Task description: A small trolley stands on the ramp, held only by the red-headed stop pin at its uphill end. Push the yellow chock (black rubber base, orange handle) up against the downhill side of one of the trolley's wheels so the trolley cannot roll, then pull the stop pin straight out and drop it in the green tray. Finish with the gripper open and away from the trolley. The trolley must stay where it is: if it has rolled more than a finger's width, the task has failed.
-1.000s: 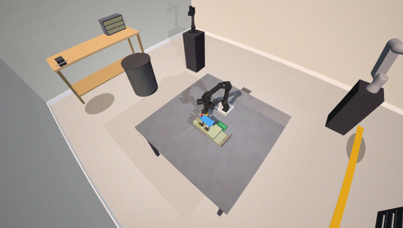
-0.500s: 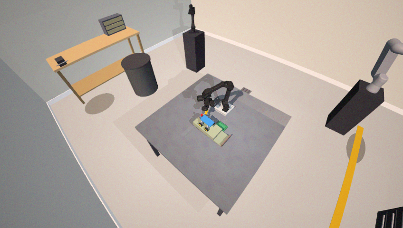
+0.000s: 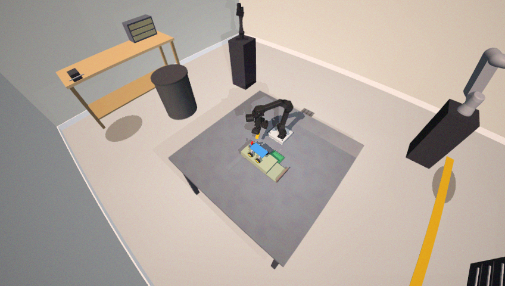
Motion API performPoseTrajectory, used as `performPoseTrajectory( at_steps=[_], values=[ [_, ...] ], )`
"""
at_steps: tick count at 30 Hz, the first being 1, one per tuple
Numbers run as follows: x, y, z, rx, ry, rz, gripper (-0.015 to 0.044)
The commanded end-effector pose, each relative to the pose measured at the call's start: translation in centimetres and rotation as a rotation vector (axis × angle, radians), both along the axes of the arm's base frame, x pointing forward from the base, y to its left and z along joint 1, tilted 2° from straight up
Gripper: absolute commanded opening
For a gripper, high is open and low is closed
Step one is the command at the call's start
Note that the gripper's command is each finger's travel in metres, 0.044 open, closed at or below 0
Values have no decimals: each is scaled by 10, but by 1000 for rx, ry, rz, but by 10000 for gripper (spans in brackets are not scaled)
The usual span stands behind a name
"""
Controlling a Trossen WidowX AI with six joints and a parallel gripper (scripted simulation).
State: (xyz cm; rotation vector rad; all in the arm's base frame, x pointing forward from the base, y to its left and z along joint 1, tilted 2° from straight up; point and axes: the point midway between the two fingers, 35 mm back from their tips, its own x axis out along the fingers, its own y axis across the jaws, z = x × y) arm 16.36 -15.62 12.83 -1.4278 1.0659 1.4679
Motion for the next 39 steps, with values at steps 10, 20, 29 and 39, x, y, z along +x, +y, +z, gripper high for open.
performPoseTrajectory(
  at_steps=[10,20,29,39],
  values=[
    [6,-1,41,-4,-11,-1,0],
    [6,-1,42,-7,-12,-79,0],
    [6,-1,42,-16,-14,-386,0],
    [6,-1,42,-27,-17,-729,0]
  ],
)
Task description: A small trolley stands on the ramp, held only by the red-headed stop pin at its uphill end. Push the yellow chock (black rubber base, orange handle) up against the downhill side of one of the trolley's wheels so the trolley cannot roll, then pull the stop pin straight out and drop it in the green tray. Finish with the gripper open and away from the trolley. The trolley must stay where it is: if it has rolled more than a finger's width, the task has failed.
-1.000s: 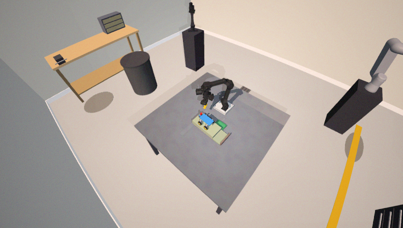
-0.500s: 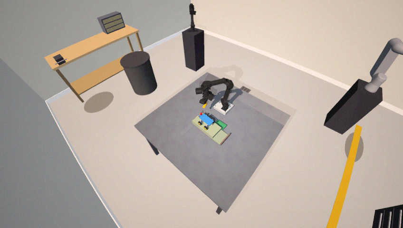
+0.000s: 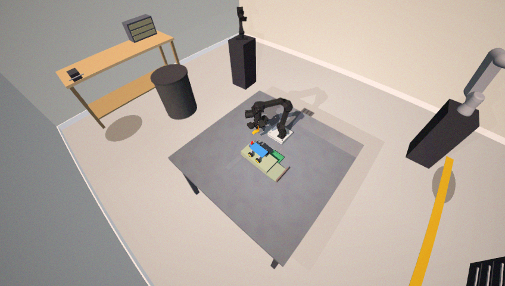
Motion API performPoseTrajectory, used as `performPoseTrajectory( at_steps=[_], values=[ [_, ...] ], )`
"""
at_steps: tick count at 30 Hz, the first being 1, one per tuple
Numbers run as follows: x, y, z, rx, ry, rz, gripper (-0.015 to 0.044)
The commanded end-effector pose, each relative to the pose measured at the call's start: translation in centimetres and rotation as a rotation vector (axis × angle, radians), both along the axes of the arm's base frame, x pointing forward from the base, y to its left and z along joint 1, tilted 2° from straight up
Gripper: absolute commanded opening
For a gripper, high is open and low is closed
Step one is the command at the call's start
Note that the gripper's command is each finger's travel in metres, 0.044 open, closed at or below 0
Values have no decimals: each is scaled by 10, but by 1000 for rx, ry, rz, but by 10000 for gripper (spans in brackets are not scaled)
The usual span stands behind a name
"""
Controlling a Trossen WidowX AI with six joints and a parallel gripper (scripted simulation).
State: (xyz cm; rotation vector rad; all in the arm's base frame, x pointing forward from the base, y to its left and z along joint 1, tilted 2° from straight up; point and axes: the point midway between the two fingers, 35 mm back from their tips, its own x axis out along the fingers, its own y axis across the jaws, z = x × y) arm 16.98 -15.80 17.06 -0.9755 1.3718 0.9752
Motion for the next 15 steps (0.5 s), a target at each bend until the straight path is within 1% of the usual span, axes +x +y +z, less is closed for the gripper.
performPoseTrajectory(
  at_steps=[1,15],
  values=[
    [0,0,0,0,-1,-124,0],
    [0,0,0,-10,-7,-553,0]
  ],
)
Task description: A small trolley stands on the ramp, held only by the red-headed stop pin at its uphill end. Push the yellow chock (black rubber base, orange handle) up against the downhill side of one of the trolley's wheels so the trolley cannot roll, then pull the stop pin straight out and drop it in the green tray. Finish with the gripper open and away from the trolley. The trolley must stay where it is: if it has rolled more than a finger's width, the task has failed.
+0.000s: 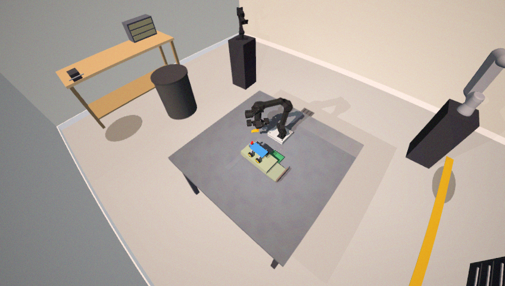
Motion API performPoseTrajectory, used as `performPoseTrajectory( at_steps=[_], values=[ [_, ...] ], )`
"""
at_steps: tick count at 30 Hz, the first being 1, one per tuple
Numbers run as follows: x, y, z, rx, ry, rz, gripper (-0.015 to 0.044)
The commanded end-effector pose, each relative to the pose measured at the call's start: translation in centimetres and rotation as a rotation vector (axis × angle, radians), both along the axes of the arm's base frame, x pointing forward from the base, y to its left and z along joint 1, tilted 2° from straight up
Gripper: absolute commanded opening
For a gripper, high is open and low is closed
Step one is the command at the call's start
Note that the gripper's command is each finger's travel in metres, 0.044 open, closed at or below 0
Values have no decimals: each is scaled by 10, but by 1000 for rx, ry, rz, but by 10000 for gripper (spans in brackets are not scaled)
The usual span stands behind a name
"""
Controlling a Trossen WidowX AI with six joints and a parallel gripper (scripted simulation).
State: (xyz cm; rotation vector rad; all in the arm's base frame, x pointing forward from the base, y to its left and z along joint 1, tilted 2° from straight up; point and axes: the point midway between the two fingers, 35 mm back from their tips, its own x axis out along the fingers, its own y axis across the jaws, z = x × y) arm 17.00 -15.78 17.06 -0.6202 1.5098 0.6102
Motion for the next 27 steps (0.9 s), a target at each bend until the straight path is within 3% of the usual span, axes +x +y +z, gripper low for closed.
performPoseTrajectory(
  at_steps=[1,21,27],
  values=[
    [0,0,0,0,0,-119,0],
    [0,0,0,-15,-9,-795,0],
    [0,0,0,-16,-9,-844,0]
  ],
)
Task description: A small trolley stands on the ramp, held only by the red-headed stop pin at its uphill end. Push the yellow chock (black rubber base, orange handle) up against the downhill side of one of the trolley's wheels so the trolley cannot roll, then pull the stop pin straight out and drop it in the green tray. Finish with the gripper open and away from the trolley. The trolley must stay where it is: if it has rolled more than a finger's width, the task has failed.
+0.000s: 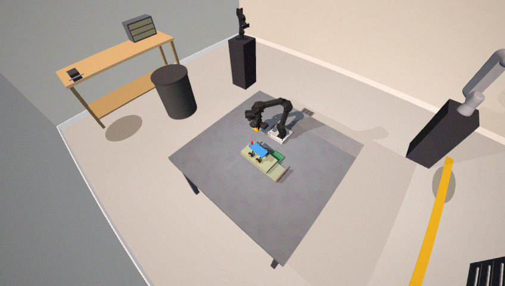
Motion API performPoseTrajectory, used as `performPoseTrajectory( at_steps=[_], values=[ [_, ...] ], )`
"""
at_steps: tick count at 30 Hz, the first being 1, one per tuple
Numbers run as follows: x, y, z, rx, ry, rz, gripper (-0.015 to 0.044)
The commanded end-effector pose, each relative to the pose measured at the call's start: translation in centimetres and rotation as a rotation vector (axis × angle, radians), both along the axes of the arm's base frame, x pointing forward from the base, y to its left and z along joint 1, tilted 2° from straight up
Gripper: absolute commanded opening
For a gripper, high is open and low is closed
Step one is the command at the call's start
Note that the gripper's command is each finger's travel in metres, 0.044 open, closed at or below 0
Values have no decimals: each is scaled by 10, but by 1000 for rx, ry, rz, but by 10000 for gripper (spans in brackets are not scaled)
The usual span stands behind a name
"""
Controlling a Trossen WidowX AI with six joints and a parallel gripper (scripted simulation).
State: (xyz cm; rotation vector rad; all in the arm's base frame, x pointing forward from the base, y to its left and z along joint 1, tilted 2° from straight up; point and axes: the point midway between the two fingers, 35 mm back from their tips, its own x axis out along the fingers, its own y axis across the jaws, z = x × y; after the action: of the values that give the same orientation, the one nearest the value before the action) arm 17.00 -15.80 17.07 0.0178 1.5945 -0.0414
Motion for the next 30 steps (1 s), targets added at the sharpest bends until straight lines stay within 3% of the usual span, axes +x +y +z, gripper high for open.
performPoseTrajectory(
  at_steps=[1,30],
  values=[
    [0,0,0,3,0,-23,0],
    [30,90,-11,10,-2,-23,0]
  ],
)
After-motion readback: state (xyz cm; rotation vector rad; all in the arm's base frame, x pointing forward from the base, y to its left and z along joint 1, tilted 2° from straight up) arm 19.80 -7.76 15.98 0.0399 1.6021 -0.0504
